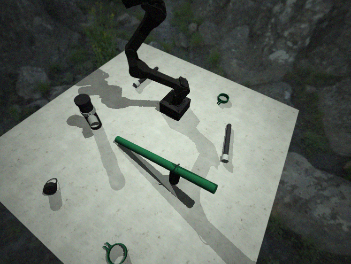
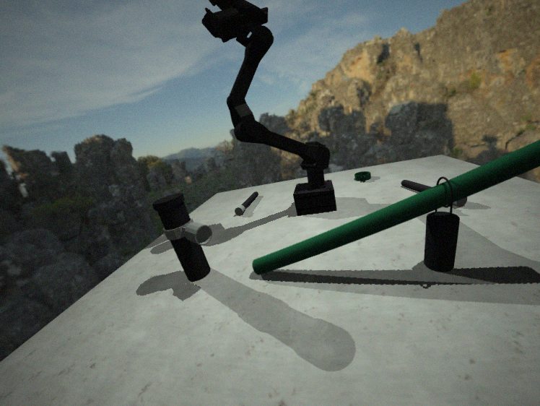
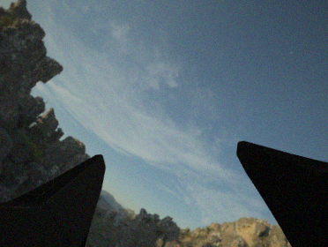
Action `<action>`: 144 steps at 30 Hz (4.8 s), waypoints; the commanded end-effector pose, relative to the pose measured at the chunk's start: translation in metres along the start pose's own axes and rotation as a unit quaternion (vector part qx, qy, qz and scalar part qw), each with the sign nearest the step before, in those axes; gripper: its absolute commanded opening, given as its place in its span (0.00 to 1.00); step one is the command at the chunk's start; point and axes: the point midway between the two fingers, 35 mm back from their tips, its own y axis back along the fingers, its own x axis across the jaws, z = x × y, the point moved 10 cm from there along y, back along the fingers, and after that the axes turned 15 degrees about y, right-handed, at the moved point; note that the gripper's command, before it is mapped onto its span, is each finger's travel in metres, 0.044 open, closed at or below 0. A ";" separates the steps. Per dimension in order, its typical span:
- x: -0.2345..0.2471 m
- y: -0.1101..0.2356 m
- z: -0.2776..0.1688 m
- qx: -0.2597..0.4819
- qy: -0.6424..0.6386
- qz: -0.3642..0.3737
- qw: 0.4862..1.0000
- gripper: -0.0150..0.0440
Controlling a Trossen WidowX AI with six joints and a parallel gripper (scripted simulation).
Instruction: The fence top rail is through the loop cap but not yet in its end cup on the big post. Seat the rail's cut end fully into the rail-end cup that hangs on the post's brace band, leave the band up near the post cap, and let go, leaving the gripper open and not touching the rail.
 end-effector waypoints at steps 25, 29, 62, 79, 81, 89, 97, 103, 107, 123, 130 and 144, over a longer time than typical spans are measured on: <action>-0.172 0.125 -0.141 0.406 0.224 -0.532 0.708 1.00; -0.185 0.162 -0.129 0.441 0.254 -0.596 0.621 1.00; -0.035 0.345 0.074 0.412 0.208 -0.880 -0.111 1.00; 0.109 0.335 0.107 0.251 0.037 -0.911 -0.325 1.00; 0.109 0.335 0.107 0.251 0.037 -0.911 -0.325 1.00; 0.143 0.322 0.130 0.427 -0.034 -0.834 -0.348 1.00; 0.201 0.295 0.156 0.657 -0.162 -0.650 -0.346 1.00; 0.228 0.282 0.162 0.732 -0.217 -0.554 -0.330 1.00; 0.229 0.282 0.163 0.735 -0.220 -0.550 -0.330 1.00; 0.242 0.295 0.159 0.735 -0.219 -0.550 -0.330 1.00; 0.264 0.319 0.148 0.735 -0.219 -0.550 -0.329 1.00; 0.275 0.330 0.153 0.736 -0.219 -0.550 -0.330 1.00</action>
